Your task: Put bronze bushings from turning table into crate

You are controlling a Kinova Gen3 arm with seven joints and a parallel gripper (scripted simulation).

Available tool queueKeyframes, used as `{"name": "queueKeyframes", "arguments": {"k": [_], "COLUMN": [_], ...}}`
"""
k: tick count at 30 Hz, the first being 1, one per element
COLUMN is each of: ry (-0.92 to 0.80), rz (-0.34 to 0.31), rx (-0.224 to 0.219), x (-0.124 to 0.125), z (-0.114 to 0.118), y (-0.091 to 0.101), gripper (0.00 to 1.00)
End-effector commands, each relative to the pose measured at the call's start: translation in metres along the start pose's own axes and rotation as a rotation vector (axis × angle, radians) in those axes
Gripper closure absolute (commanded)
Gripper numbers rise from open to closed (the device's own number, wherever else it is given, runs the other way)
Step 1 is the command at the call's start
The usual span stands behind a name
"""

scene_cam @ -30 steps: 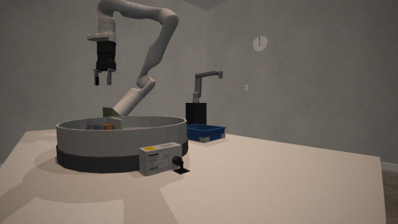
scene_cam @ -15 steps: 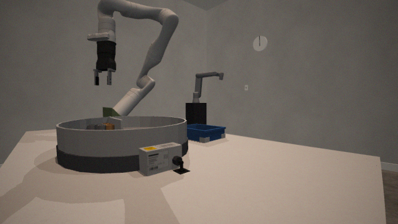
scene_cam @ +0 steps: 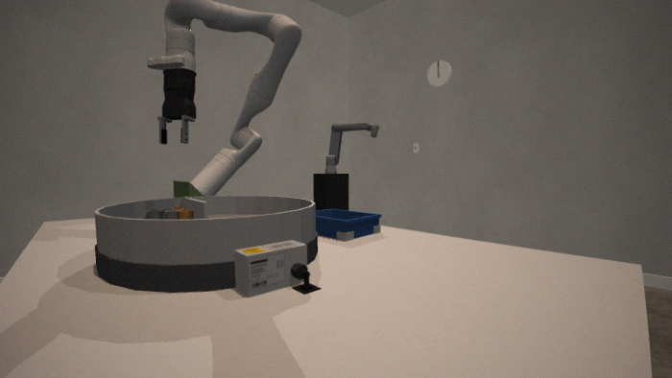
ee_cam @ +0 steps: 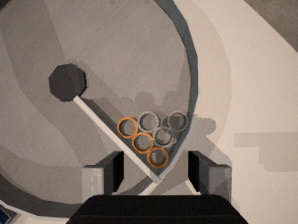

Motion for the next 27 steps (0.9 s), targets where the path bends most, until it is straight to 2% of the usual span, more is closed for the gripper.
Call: {"name": "queueKeyframes", "arguments": {"k": [1,15,20,27], "ry": [0.0,0.0,-0.003,-0.003], "rz": [0.002,0.002,0.001,0.001], "rx": [0.0,0.0,0.0,0.0], "x": [0.0,0.0,-0.017,-0.017], "z": [0.0,0.0,-0.002,-0.002], "y": [0.001,0.001,-0.034,-0.034], "gripper": [0.0,0.0,0.0,0.0]}}
Point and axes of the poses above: the point where the finger pads meet when closed, its own y axis back along the fingers, its own z axis across the jaws, x = y × z, the point moved 4 cm from there along y, back along the fingers, and after that the axes turned 7 degrees about -y, right-handed, at the moved point
